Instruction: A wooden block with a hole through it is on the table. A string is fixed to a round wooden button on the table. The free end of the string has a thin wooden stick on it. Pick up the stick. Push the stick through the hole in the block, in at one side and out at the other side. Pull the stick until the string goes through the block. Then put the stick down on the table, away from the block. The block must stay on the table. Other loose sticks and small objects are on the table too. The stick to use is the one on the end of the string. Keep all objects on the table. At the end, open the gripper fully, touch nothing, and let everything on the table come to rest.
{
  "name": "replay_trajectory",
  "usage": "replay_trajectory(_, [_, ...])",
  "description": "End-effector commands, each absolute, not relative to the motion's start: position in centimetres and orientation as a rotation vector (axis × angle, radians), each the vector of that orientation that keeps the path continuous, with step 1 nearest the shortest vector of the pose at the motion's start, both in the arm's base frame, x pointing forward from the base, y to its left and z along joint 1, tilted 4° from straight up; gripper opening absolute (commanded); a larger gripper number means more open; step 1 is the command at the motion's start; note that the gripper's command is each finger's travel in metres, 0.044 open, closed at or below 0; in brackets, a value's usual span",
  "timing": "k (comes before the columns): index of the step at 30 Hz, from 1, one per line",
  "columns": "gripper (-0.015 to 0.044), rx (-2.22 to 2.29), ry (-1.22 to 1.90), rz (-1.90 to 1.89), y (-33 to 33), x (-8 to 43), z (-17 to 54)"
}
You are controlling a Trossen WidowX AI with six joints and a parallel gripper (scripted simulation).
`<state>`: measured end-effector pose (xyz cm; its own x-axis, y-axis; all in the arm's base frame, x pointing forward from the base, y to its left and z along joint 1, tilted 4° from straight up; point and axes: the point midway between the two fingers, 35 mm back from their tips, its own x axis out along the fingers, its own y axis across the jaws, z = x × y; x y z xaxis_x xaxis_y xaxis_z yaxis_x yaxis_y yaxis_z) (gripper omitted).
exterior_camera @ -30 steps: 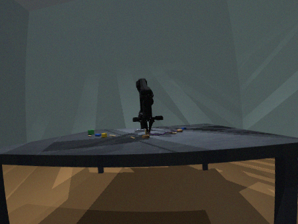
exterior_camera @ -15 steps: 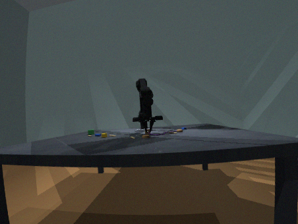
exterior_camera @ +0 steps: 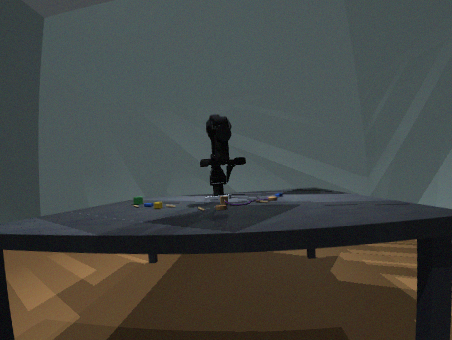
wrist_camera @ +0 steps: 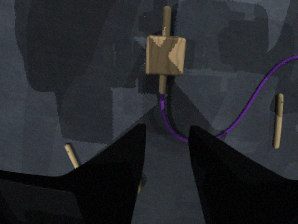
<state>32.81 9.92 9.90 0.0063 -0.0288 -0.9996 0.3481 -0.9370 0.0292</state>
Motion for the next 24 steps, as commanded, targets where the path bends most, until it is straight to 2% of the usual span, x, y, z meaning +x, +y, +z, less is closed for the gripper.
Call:
replay_trajectory(1, [0.0120,1.934,0.457,-1.935,9.8,32.6,9.9])
replay_trajectory(13, [0.0120,1.108,1.234,-1.156,9.1,30.5,9.9])
replay_trajectory(24, [0.0120,0.612,1.469,-0.674,8.6,29.2,9.8])
